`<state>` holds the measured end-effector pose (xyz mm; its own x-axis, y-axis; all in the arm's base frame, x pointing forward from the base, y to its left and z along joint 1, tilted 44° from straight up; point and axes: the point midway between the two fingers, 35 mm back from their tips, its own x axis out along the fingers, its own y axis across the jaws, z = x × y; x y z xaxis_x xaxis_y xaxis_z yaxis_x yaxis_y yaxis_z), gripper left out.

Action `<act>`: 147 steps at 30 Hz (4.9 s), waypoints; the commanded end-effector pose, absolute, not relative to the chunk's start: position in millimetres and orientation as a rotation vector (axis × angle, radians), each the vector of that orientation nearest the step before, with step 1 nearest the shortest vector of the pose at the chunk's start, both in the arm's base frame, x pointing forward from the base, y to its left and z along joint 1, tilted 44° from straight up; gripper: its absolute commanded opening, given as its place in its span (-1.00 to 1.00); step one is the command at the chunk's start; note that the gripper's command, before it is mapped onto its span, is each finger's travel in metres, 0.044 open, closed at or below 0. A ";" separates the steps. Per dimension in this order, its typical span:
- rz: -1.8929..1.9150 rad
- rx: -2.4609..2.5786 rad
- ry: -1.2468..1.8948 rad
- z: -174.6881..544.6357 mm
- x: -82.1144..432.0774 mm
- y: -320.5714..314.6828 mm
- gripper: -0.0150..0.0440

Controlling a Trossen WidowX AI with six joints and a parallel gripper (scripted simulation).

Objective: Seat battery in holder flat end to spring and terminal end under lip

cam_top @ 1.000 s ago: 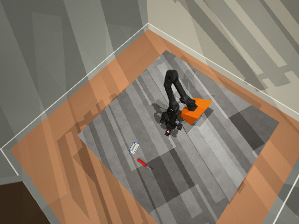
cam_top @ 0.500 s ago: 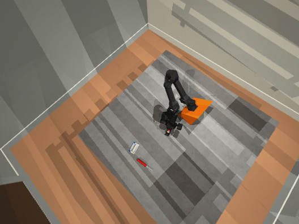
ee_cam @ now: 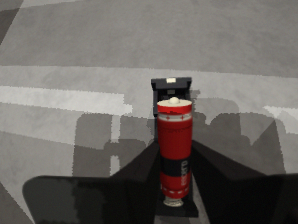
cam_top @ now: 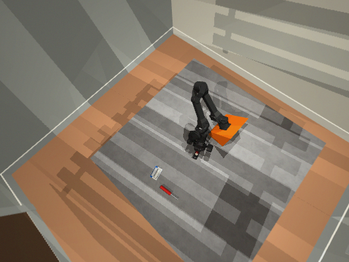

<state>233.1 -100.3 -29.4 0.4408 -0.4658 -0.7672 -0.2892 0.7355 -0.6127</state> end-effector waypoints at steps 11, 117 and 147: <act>-0.129 -0.780 1.156 -31.2 228.2 -102.1 -0.25; -0.275 -0.661 1.602 -41.0 244.9 -106.6 -0.25; -0.290 -0.636 1.670 -39.7 253.6 -107.8 -0.25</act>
